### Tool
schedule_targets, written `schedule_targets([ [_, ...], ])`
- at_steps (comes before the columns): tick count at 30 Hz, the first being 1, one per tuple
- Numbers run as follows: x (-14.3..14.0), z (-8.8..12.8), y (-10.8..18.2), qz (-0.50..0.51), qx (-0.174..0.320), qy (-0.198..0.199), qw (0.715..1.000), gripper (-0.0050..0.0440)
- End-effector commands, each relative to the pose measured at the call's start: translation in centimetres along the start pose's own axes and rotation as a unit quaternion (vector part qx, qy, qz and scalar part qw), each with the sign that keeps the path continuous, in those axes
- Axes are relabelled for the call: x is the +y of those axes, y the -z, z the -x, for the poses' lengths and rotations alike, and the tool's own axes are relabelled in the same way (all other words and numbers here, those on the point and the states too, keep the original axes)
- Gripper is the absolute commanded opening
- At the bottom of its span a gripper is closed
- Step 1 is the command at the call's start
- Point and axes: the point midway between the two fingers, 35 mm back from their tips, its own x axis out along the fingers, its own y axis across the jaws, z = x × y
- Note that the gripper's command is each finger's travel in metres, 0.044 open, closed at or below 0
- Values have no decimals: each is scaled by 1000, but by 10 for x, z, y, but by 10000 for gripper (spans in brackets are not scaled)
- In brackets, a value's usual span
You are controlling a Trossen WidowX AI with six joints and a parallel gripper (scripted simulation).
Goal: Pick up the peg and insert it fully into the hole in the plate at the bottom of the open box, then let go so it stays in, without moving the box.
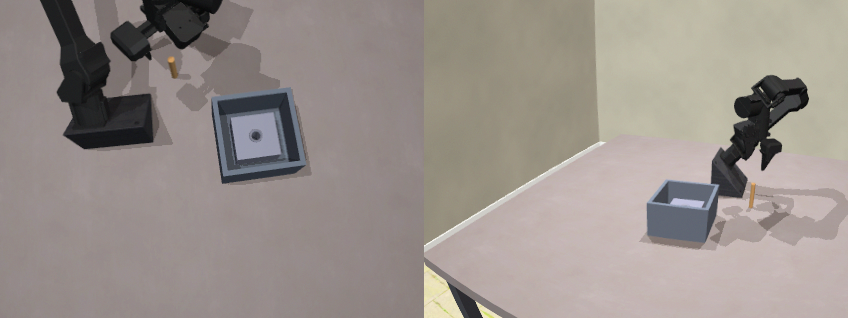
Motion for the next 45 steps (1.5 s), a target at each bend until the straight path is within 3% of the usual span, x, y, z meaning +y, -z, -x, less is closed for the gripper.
schedule_targets([
  [1, 1, -20, 1, -15, 11, -22, 1000, 440],
  [3, 0, -31, 1, -21, 17, -33, 999, 440],
  [45, 5, -85, 1, -22, 15, -33, 999, 440],
])
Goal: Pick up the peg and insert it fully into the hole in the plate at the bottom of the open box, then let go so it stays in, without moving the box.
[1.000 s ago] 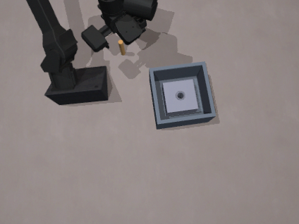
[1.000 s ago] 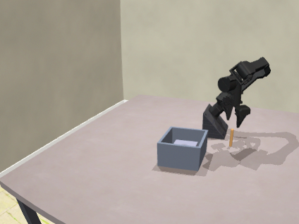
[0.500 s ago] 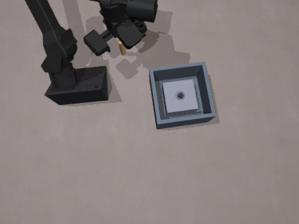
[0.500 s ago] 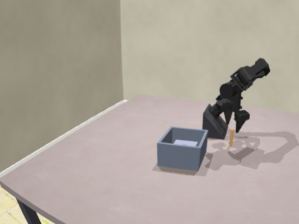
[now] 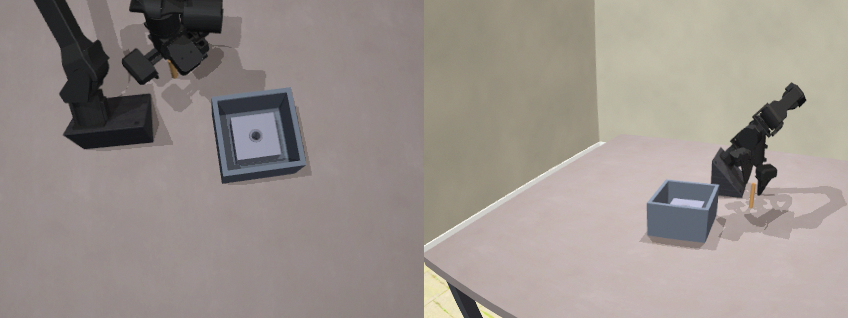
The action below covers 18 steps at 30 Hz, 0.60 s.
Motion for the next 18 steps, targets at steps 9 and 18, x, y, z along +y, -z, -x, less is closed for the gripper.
schedule_targets([
  [9, -1, -19, 3, -2, 5, -2, 1000, 440],
  [18, -1, -22, 4, -2, 6, -2, 1000, 344],
])
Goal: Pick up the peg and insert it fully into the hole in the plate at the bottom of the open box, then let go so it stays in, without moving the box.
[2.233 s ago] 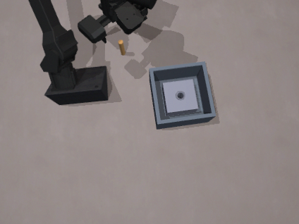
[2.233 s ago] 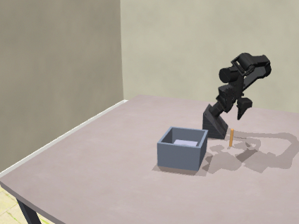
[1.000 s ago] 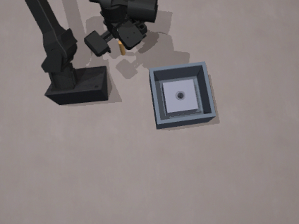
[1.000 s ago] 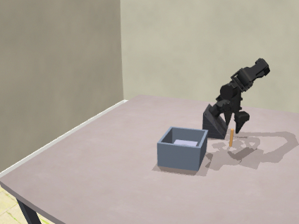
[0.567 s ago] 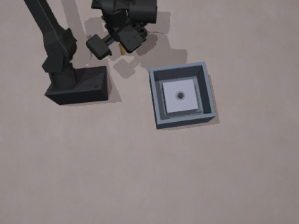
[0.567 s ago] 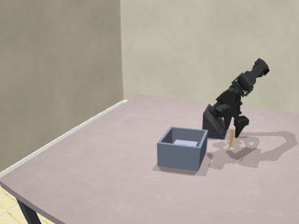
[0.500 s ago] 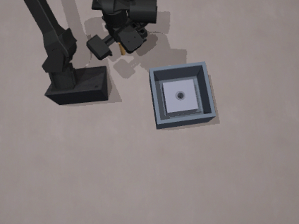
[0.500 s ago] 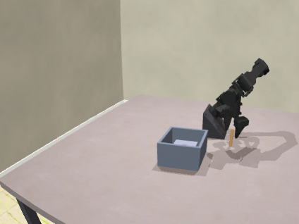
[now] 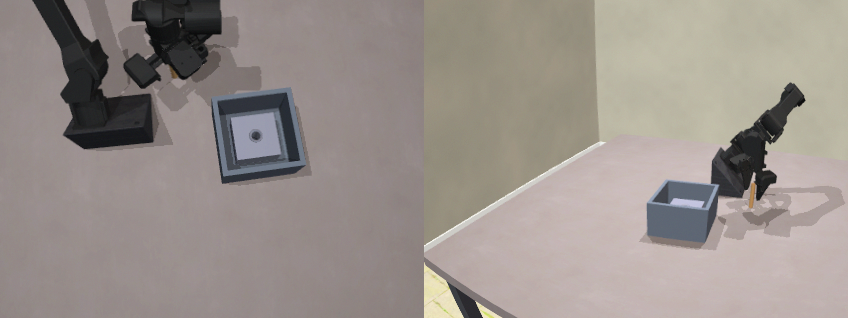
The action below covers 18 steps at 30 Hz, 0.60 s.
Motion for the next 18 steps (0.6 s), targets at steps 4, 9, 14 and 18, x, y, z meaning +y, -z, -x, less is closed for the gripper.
schedule_targets([
  [4, -1, -2, 1, -1, 4, -1, 1000, 248],
  [9, -1, -2, 1, -1, 4, -1, 1000, 128],
  [14, -1, -2, 1, -1, 4, -1, 1000, 108],
  [18, -1, -2, 1, -1, 4, -1, 1000, 95],
])
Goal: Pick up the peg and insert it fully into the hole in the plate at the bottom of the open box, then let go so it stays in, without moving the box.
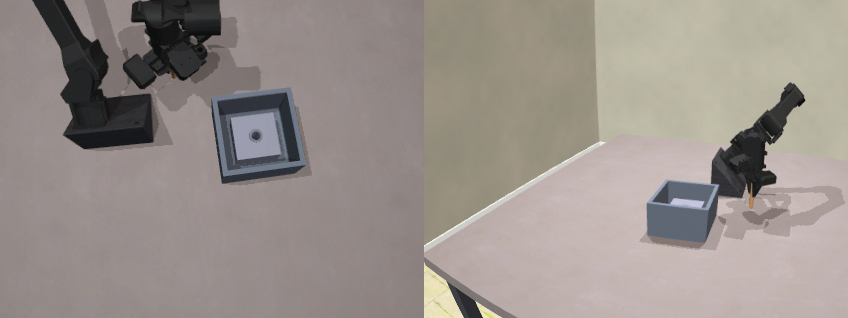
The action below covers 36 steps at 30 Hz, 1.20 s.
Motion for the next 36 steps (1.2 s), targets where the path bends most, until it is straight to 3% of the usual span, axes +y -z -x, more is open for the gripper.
schedule_targets([
  [1, 1, 0, 1, -1, 2, -2, 1000, 88],
  [11, 1, 0, 1, -1, 2, -2, 1000, 21],
  [18, 1, 3, 0, -1, 1, -2, 1000, 0],
  [36, 5, 51, -7, -2, -7, 1, 1000, 0],
])
